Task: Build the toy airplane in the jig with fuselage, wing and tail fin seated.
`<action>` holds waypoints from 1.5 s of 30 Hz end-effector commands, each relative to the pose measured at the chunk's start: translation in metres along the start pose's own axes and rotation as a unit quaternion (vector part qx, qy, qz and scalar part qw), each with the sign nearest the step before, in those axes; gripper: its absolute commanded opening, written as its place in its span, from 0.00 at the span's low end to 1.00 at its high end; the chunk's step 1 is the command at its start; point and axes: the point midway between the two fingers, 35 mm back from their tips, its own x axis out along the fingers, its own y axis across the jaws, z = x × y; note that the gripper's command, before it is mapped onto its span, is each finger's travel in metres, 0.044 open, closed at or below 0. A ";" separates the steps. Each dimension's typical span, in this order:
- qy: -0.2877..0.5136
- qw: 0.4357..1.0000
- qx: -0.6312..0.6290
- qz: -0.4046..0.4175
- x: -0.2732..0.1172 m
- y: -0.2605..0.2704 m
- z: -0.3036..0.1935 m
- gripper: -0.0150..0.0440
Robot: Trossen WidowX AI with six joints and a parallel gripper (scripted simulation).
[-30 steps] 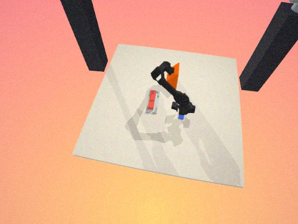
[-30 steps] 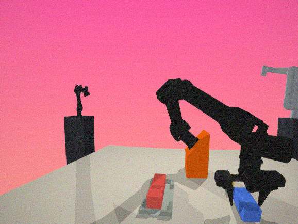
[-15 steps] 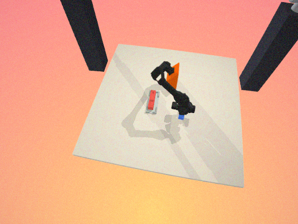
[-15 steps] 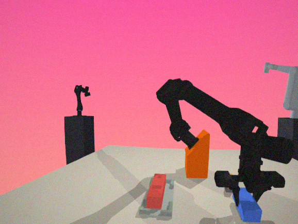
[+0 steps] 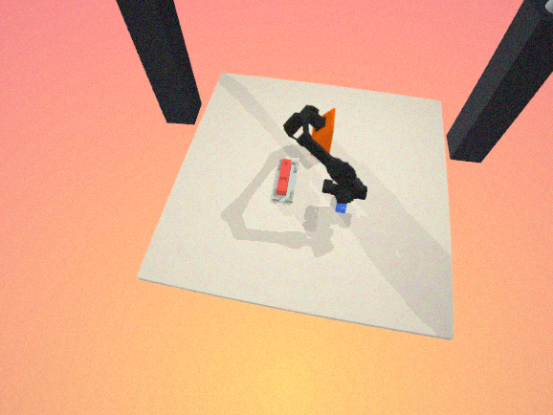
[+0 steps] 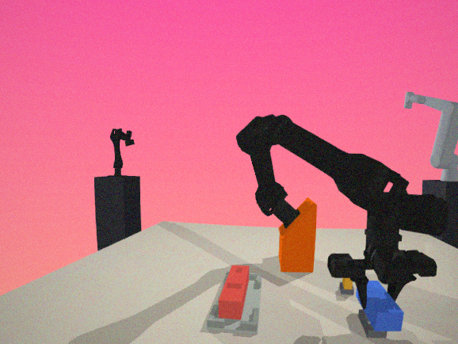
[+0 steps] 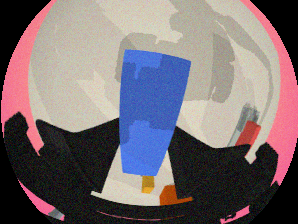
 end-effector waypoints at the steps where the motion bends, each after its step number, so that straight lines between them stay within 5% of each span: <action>1: -0.005 1.000 0.006 0.008 -0.018 0.003 0.007 0.25; 30: 0.018 1.000 0.003 -0.008 -0.106 -0.005 -0.001 0.25; 45: 0.019 0.997 0.079 -0.004 -0.107 -0.036 0.007 0.25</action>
